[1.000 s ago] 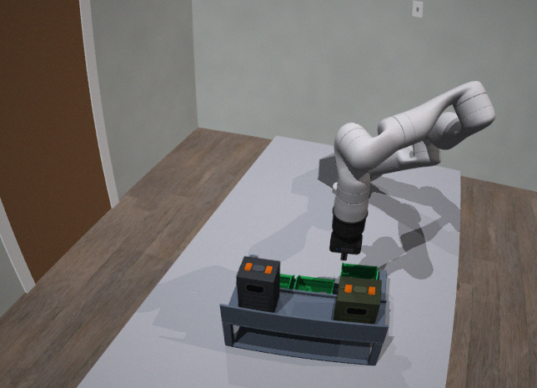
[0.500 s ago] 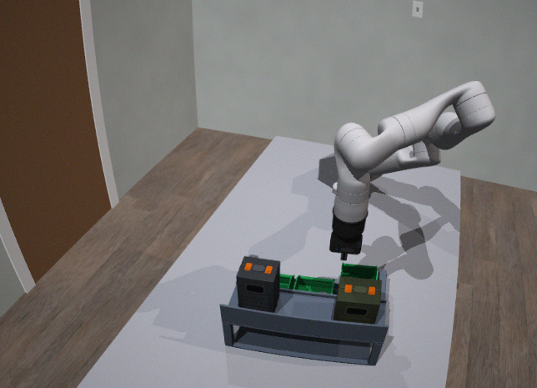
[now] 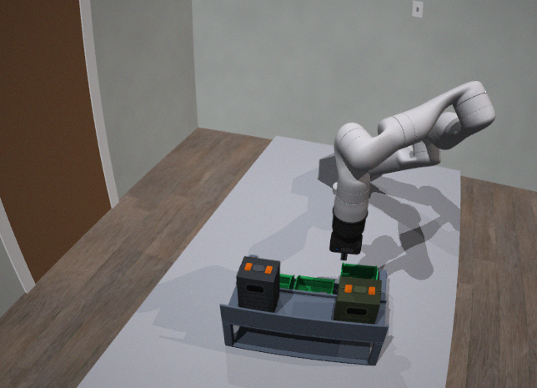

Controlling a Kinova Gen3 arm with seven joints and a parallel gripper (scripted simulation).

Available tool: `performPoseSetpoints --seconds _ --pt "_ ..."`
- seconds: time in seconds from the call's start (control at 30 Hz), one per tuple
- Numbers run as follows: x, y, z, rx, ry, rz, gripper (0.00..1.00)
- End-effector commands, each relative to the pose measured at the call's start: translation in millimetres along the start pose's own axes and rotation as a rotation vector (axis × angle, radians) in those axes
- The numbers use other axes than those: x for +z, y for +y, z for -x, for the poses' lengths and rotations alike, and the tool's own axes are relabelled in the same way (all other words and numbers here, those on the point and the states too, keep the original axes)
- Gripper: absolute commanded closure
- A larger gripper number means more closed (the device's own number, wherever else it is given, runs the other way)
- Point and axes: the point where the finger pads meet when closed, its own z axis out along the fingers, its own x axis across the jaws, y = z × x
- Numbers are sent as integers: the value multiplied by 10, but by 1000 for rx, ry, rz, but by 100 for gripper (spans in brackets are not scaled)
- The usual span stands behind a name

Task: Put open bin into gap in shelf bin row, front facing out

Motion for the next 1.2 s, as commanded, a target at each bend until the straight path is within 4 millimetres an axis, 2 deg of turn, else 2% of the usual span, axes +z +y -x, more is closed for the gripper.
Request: performPoseSetpoints --seconds 0.0,0.23,0.4,0.57,0.63,1.03,1.13,1.17 --pt "-6 -11 2 10 -1 1 100" --pt "15 -83 -13 82 1 3 100" --pt "58 -233 -51 238 7 7 100" --pt "118 -441 -115 469 15 16 100" --pt "118 -441 -115 469 15 16 100" --pt "275 -943 -332 1137 49 53 100" --pt "307 -1033 -380 1278 60 63 100" --pt "307 -1033 -380 1278 60 63 100"
